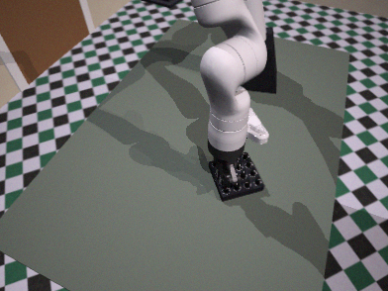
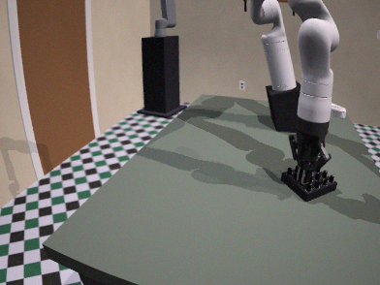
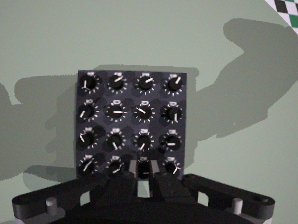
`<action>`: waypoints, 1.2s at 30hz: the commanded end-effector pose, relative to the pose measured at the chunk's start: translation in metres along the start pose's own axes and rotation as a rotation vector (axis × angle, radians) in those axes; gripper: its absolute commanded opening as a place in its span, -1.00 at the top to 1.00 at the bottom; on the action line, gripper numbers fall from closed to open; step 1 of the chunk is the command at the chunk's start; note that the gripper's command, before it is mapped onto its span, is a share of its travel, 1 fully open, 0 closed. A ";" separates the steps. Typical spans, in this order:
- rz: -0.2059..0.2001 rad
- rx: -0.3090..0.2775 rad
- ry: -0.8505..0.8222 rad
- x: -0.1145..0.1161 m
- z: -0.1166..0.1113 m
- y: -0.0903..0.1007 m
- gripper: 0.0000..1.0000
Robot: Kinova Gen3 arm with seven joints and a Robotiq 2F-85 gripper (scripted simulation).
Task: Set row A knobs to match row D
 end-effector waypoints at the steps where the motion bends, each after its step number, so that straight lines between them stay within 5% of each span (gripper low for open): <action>1: 0.001 0.000 0.003 0.000 0.001 0.000 0.83; 22: 0.001 0.000 0.007 0.000 0.001 0.000 0.83; 23: 0.001 0.000 0.007 0.000 0.001 0.000 0.62; 36: 0.001 0.000 0.007 0.000 0.001 0.000 0.62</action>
Point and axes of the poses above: the point where the finger pads meet when closed, its own y axis back along the fingers, its own x axis across the jaws, z = x × y, the point moved 7 cm from there along y, back along the fingers, and after that the axes turned 7 degrees about -y, right-handed, at the moved point
